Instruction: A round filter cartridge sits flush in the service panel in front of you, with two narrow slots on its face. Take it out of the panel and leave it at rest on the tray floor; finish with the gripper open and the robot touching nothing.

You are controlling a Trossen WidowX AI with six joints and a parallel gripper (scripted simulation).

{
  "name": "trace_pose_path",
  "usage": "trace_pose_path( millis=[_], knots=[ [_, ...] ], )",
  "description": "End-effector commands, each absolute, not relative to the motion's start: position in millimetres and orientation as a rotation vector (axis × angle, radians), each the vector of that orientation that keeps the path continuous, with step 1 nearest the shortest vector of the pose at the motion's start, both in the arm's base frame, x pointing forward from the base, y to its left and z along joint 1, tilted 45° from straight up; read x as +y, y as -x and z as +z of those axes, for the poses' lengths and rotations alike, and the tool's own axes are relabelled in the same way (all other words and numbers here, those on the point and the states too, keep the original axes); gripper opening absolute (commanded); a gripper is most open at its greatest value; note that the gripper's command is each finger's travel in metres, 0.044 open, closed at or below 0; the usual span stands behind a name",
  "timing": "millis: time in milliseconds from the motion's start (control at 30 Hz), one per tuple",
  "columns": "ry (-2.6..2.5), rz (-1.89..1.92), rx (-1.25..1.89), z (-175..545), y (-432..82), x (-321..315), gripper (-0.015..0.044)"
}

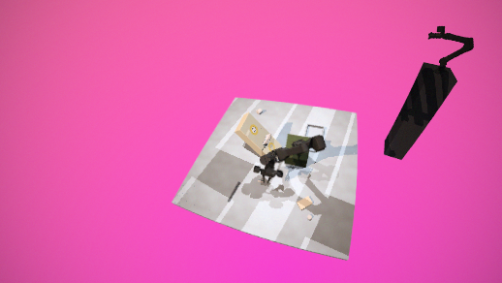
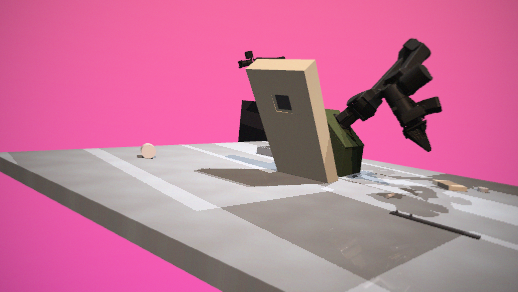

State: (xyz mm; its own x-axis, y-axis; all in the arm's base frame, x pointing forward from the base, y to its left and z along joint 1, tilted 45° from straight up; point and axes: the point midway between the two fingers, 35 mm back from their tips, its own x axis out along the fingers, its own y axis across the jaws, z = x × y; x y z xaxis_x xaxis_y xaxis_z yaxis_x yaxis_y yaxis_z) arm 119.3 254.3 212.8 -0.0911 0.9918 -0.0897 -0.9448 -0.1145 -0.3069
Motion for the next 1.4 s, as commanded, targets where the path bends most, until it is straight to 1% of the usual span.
trace_pose_path(
  millis=[0,200,433,500,633,833,1100,1367],
  knots=[
    [0.422,1.488,-0.177,199,-170,231,0.0094],
    [0.58,1.237,-0.116,176,-236,174,0.0094],
    [0.686,0.975,0.002,153,-287,83,0.0094],
    [0.703,0.913,0.035,148,-295,58,0.0094],
    [0.715,0.857,0.082,135,-298,29,0.0094],
    [0.717,0.744,0.185,101,-287,-37,0.0094],
    [0.715,0.731,0.194,98,-285,-44,0.0094],
    [0.718,0.735,0.198,92,-294,-39,0.0094]
  ],
)
